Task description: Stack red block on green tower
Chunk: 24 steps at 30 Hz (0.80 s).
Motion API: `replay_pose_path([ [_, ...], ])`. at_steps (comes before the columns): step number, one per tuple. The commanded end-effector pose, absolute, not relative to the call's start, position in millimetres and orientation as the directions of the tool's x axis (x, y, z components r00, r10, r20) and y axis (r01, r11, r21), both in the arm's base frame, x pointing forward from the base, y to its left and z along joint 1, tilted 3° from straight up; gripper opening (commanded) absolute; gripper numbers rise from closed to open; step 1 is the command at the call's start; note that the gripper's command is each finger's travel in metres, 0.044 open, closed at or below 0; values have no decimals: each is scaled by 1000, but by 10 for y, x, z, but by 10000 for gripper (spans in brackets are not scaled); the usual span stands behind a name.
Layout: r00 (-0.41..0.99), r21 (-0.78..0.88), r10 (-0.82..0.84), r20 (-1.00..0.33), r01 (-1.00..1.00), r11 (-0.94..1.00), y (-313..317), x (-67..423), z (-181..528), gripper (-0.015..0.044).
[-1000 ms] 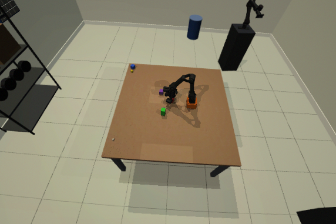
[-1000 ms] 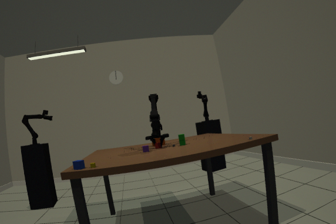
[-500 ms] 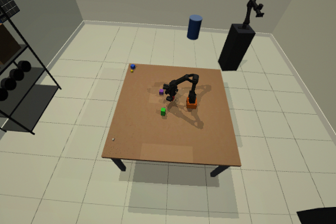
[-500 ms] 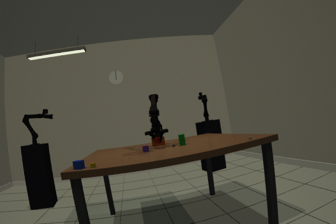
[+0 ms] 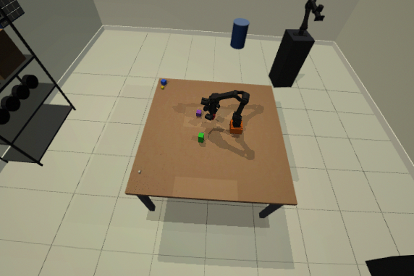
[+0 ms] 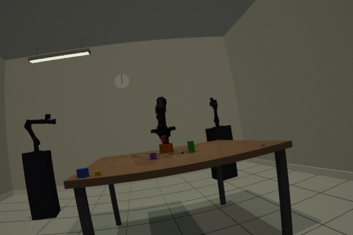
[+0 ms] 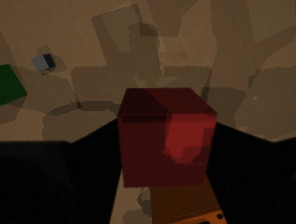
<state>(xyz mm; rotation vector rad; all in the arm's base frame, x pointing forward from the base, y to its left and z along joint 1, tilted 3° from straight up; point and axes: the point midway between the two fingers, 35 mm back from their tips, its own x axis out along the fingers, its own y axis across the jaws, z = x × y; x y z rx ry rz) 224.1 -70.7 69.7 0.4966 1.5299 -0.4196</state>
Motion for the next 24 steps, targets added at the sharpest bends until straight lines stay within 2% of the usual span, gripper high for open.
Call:
replay_pose_path([
  [1,11,42,43,-999,549,835,-719,2241,818,0],
  [9,11,42,43,-999,549,835,-694,2272,825,0],
  [24,17,48,46,-999,548,835,-129,2892,924,0],
])
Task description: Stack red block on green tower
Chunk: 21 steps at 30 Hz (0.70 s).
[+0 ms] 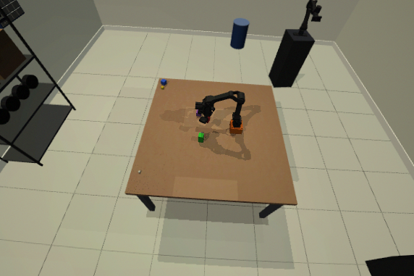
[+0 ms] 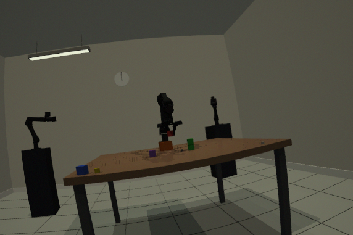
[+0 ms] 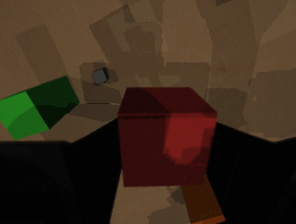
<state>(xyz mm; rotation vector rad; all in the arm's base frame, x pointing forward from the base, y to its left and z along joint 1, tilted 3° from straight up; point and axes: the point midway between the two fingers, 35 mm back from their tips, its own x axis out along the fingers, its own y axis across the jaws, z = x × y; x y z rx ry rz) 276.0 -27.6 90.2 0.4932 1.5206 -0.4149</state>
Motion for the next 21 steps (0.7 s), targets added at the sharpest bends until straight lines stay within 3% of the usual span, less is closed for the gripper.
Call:
replay_pose_path([
  [1,18,49,47,-999,548,835,-80,2929,928,0],
  [21,21,60,59,-998,548,834,962,3340,937,0],
])
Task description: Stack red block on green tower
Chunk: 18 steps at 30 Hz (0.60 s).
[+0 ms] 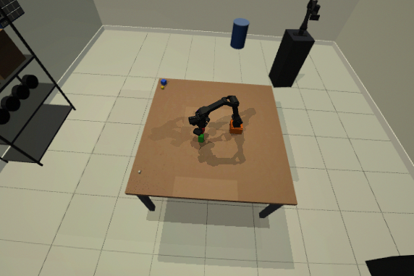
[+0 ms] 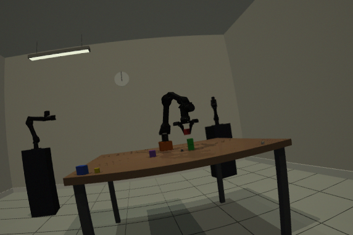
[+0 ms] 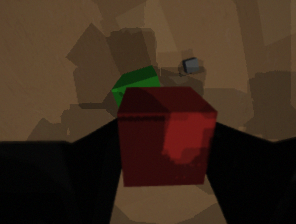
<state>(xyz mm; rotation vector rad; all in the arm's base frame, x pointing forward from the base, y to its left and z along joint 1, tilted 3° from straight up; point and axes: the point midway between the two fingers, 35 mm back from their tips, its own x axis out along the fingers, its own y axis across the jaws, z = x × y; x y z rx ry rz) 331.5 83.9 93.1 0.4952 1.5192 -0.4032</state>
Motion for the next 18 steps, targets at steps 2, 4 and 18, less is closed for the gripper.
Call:
replay_pose_path([
  [2,21,60,59,-998,548,834,962,3340,937,0],
  [4,21,60,59,-998,548,834,968,3337,909,0],
  [18,20,61,59,-998,548,834,987,3342,604,0],
])
